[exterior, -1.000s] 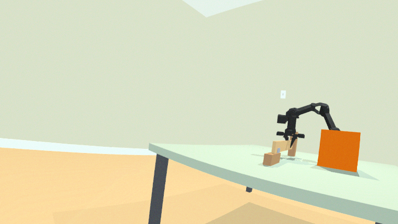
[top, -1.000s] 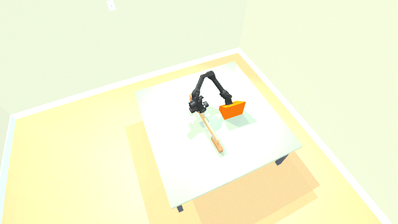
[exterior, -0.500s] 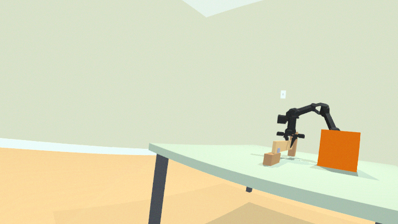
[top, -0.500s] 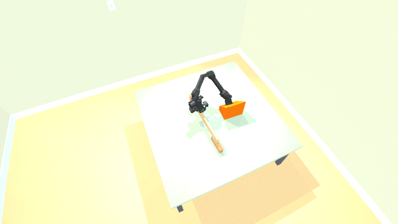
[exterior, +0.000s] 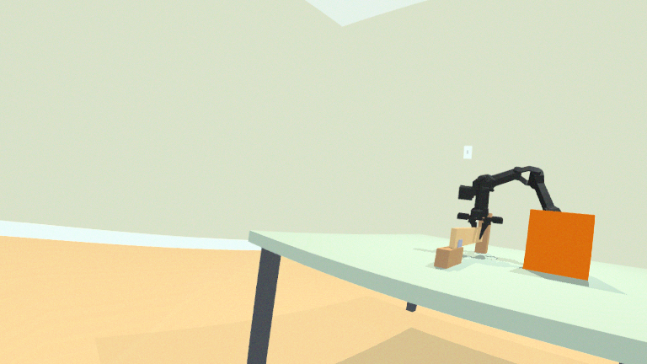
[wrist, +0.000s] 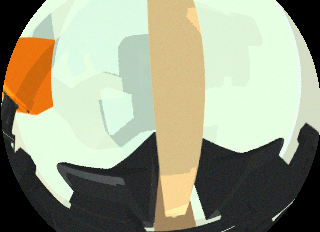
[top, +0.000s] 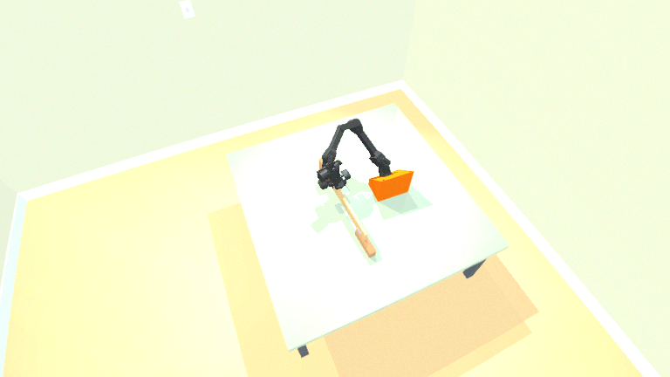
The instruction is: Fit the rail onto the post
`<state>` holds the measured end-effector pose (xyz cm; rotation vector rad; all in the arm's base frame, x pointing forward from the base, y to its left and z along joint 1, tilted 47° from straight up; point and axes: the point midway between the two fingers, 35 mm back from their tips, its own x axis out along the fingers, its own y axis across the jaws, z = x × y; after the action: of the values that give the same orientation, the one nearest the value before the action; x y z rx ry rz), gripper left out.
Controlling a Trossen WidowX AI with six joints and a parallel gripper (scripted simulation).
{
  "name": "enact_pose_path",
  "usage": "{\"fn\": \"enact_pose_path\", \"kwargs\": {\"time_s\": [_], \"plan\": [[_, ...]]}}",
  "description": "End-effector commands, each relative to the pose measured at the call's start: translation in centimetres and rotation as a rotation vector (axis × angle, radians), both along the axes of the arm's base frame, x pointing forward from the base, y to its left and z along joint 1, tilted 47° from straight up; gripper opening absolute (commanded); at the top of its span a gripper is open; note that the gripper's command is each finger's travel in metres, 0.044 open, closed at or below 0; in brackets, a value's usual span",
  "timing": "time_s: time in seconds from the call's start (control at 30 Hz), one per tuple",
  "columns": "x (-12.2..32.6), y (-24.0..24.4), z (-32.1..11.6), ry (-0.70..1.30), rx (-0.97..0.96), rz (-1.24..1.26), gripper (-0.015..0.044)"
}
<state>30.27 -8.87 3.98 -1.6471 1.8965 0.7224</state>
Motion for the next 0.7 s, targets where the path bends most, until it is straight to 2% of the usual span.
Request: {"fn": "enact_pose_path", "kwargs": {"time_s": [0.0,0.67], "plan": [[0.12,-0.01,0.31,0.0,0.0,0.005,0.0],[0.18,-0.4,0.8,0.0,0.0,0.005,0.0]]}}
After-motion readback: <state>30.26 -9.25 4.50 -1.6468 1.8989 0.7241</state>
